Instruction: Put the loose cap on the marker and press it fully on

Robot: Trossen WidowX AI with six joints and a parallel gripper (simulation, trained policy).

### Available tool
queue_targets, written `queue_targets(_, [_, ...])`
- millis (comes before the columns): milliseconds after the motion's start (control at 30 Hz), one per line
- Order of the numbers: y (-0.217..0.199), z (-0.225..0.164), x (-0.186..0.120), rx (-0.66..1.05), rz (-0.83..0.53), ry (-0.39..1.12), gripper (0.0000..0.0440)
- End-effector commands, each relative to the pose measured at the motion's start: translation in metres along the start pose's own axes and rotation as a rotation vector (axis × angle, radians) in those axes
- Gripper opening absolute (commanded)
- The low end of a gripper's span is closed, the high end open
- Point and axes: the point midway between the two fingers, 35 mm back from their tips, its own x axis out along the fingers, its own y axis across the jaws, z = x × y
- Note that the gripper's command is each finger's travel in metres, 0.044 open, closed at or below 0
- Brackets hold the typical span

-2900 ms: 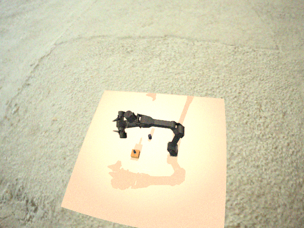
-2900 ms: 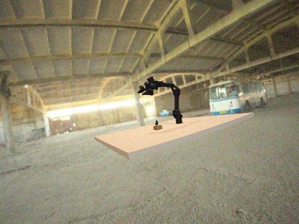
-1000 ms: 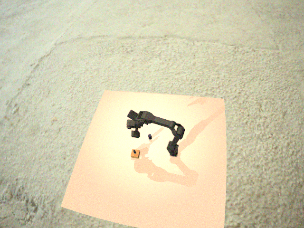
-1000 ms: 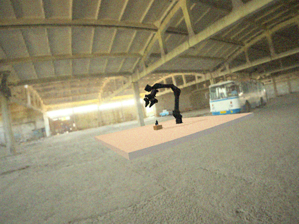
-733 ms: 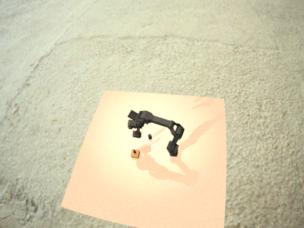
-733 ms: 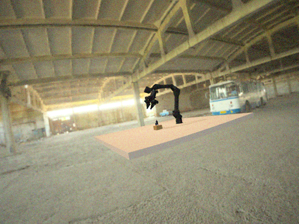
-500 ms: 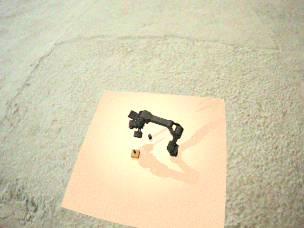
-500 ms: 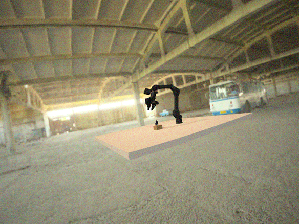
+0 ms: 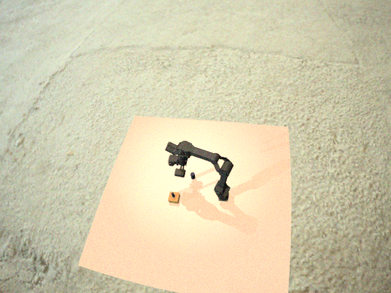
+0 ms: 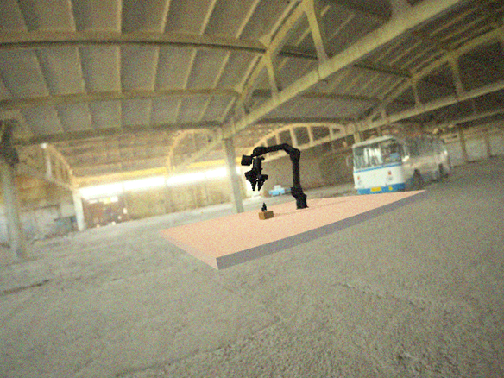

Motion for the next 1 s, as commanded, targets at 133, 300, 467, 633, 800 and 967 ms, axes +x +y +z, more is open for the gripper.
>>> queue_targets(133, [-0.005, -0.013, 0.014, 0.041, 0.015, 0.088, 0.0325])
queue_targets(300, [-0.009, -0.021, 0.022, 0.065, 0.028, 0.141, 0.0324])
queue_targets(467, [-0.013, -0.028, 0.031, 0.088, 0.042, 0.191, 0.0324])
queue_targets(633, [-0.016, -0.035, 0.039, 0.109, 0.058, 0.239, 0.0323])
queue_targets(800, [-0.019, -0.041, 0.048, 0.128, 0.077, 0.282, 0.0321])
queue_targets(967, [-0.022, -0.047, 0.058, 0.144, 0.098, 0.32, 0.0318])
